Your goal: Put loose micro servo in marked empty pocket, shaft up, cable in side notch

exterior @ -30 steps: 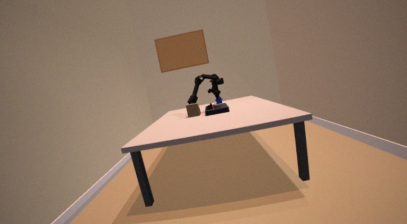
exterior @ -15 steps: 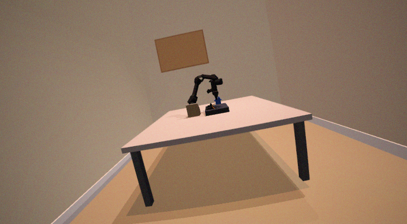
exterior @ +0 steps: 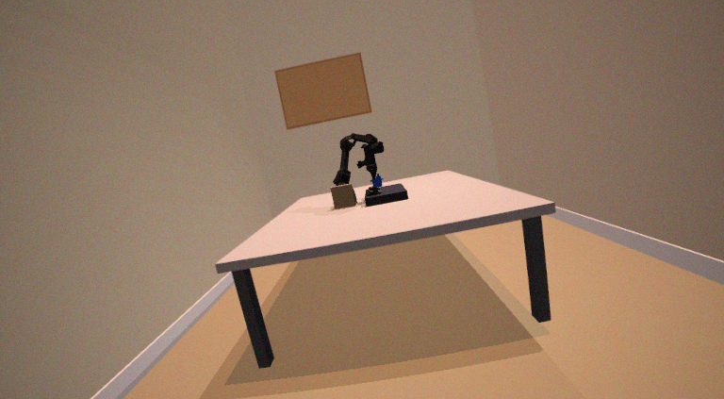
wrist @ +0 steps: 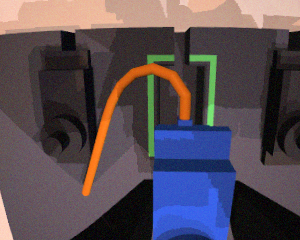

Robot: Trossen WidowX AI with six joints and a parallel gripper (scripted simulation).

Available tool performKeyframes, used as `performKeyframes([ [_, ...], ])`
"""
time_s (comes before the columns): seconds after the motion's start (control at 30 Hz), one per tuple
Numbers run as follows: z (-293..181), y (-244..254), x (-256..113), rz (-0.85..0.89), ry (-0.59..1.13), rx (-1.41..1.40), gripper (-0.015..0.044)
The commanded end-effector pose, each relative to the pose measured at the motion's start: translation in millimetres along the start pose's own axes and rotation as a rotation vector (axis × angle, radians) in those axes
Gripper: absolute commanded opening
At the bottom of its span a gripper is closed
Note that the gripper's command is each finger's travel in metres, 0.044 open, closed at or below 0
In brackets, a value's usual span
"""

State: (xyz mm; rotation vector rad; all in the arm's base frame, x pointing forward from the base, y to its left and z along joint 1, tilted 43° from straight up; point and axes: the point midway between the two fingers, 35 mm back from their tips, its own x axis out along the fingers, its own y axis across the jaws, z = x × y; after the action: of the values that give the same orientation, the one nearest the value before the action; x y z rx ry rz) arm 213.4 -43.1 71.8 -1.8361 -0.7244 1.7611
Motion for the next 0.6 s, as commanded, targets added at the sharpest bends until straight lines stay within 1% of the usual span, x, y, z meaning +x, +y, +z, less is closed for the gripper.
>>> performKeyframes([
  [0.0,20,0,-1,0.005,0.003,-0.004,0.0],
  [0.13,32,0,-1,0.005,0.002,-0.004,0.0],
  [0.57,31,0,14,0.005,0.002,-0.004,0.0],
])
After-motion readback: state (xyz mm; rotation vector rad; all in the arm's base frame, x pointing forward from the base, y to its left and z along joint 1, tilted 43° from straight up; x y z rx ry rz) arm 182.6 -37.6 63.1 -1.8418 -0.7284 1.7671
